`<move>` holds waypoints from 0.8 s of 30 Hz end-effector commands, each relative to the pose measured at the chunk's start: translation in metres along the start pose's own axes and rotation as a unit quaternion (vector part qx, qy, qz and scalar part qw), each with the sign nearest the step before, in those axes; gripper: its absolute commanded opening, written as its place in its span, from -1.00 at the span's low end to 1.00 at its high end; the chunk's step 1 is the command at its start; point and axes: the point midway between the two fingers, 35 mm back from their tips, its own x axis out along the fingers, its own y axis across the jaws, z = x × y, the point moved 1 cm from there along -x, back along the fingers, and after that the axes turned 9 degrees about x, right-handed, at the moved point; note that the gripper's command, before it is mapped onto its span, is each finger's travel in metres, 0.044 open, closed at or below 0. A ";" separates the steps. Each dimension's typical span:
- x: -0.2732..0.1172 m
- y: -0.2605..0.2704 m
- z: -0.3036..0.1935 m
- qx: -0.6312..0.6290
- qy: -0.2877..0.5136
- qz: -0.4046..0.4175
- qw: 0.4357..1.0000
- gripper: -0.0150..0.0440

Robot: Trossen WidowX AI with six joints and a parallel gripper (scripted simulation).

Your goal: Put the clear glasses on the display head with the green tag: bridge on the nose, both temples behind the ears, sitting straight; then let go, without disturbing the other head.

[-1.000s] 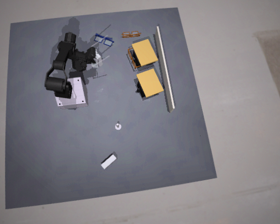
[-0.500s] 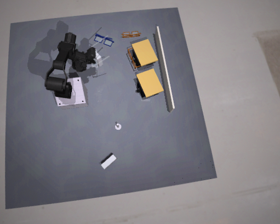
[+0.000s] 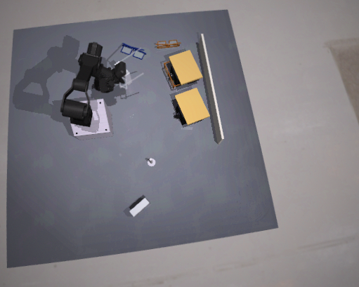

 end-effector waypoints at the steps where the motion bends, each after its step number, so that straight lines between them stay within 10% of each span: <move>1: 0.004 0.012 0.002 -0.002 -0.001 -0.021 1.000 -0.49; 24: 0.057 0.053 0.054 -0.057 -0.024 -0.158 0.986 -0.49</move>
